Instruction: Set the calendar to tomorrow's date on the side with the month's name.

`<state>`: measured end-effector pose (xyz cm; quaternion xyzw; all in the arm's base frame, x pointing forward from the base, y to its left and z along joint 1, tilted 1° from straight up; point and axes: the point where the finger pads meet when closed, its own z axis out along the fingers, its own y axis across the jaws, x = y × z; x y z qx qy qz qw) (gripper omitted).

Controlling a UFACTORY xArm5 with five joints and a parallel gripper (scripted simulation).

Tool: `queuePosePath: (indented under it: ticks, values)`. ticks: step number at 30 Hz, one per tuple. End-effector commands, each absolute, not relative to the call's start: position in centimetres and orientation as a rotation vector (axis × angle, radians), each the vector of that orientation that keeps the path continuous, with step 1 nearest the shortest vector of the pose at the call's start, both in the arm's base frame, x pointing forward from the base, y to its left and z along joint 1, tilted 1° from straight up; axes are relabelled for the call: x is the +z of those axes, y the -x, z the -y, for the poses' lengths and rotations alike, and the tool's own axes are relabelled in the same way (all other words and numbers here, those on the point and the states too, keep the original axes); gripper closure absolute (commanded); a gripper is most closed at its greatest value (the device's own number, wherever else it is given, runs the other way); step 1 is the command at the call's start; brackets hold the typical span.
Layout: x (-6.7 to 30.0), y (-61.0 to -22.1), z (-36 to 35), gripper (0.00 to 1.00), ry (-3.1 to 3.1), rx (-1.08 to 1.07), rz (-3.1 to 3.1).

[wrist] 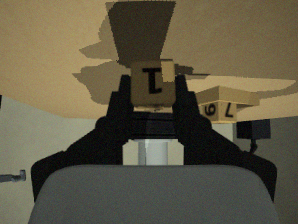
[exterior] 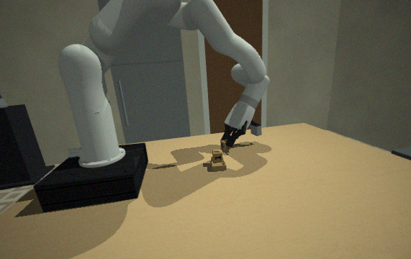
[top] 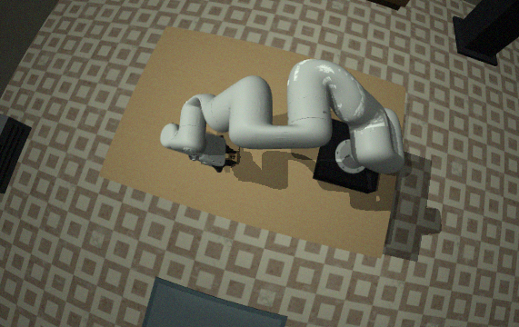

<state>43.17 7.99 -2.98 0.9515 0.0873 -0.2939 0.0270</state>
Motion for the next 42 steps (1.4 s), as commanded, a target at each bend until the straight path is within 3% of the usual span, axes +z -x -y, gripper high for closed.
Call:
queuePosePath:
  ticks: [1, 18, 28, 35, 36, 42]
  values:
    - [-2.86, -43.31, -8.01, 0.71, -2.941, -0.902, -0.270]
    - [-2.86, -43.31, -8.01, 0.71, -2.941, -0.902, -0.270]
    - [-2.86, -43.31, -8.01, 0.55, -2.941, -0.902, -0.270]
    - [-2.86, -43.31, -8.01, 0.51, -2.941, -0.902, -0.270]
    - [-2.86, -43.31, -8.01, 0.29, -2.941, -0.902, -0.270]
    - [-2.86, -43.31, -8.01, 0.29, -2.941, -0.902, -0.270]
